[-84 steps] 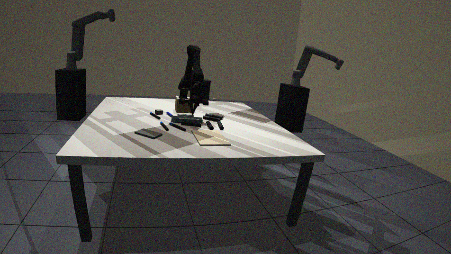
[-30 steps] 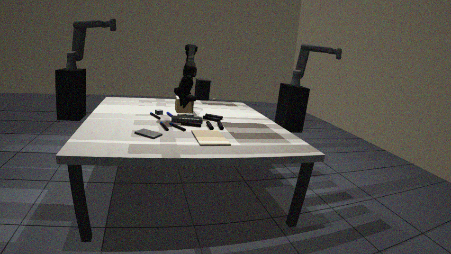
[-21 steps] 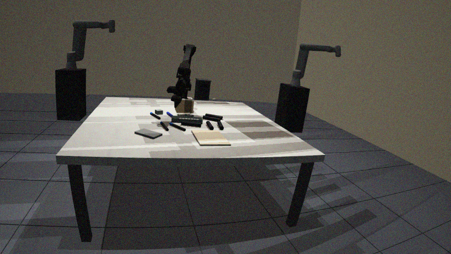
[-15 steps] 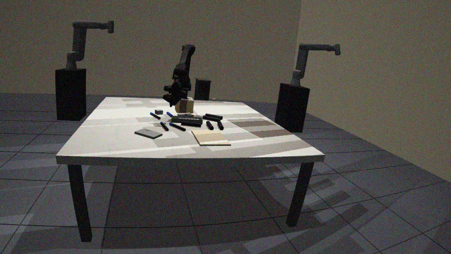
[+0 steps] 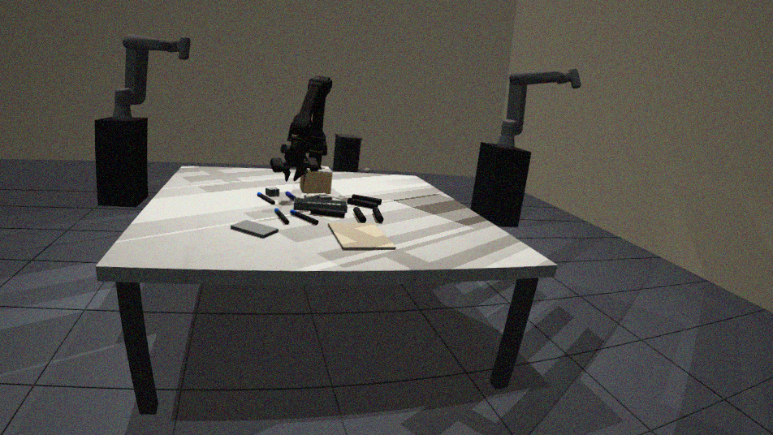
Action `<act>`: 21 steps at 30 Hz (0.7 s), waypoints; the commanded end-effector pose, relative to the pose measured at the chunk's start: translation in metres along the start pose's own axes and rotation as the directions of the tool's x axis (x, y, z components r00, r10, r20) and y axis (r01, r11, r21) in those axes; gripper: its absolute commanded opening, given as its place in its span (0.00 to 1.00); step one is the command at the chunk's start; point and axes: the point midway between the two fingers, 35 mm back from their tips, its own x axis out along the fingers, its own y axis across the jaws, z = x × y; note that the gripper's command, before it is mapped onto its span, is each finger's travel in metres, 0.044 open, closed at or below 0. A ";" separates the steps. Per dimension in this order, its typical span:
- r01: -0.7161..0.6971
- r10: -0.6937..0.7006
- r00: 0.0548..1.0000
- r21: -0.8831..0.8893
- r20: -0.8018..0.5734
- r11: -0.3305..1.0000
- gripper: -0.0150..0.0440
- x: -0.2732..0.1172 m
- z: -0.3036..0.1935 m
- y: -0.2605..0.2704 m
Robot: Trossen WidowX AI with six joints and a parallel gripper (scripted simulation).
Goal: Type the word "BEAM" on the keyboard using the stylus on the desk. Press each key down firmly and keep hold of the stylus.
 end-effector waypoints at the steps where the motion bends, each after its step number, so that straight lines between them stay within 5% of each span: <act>1: 0.000 0.000 1.000 0.007 0.010 1.000 0.51 0.004 0.000 0.000; 21: 0.000 0.000 1.000 0.007 0.010 1.000 0.51 0.017 -0.008 -0.001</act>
